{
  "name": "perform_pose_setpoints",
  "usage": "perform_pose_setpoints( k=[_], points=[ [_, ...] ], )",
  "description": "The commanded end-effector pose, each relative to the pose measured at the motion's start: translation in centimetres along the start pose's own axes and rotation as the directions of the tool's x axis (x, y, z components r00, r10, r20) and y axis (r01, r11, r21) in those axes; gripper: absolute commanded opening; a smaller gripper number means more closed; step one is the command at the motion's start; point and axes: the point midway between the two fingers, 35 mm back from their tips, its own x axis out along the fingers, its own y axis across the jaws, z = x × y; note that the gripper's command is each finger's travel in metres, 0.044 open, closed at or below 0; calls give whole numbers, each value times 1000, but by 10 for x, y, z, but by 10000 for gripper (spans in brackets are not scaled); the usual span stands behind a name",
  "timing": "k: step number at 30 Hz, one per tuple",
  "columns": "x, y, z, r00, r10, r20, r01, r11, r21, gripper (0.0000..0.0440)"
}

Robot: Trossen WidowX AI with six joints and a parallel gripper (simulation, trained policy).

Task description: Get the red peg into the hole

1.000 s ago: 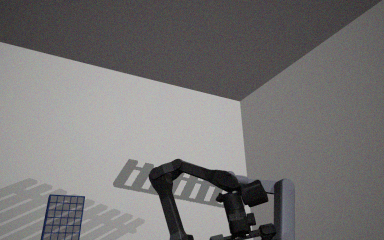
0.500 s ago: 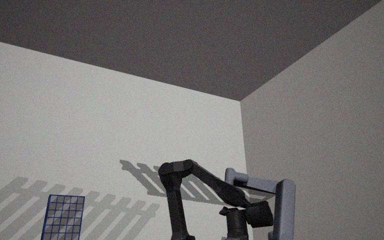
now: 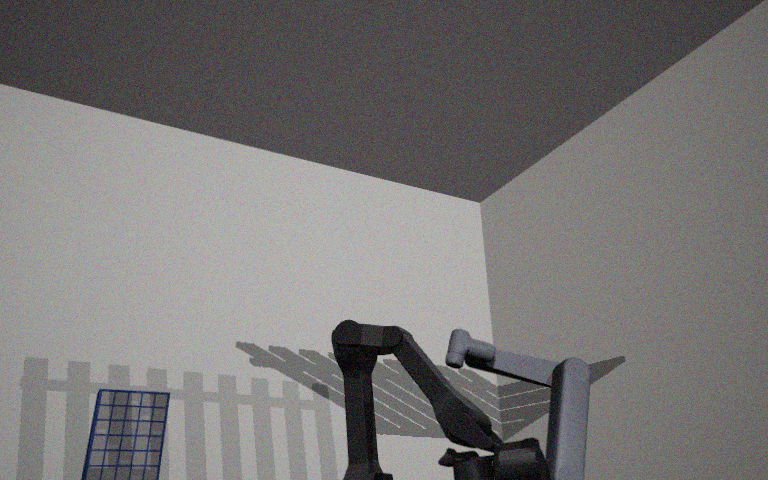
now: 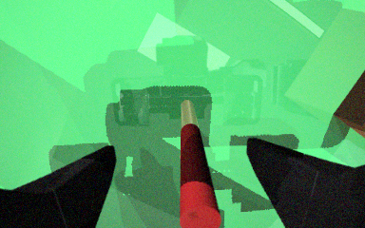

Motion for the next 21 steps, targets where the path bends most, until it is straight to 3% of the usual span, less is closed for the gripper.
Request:
perform_pose_setpoints(
  k=[1, 13, 21],
  points=[
    [10, -6, -2, 1000, -24, -18, 25, 999, 38, 303],
    [8, -2, -2, 994, -50, -95, 57, 996, 66, 0],
    [-11, 13, 10, 999, -2, -35, 3, 1000, 17, 0]
  ],
)
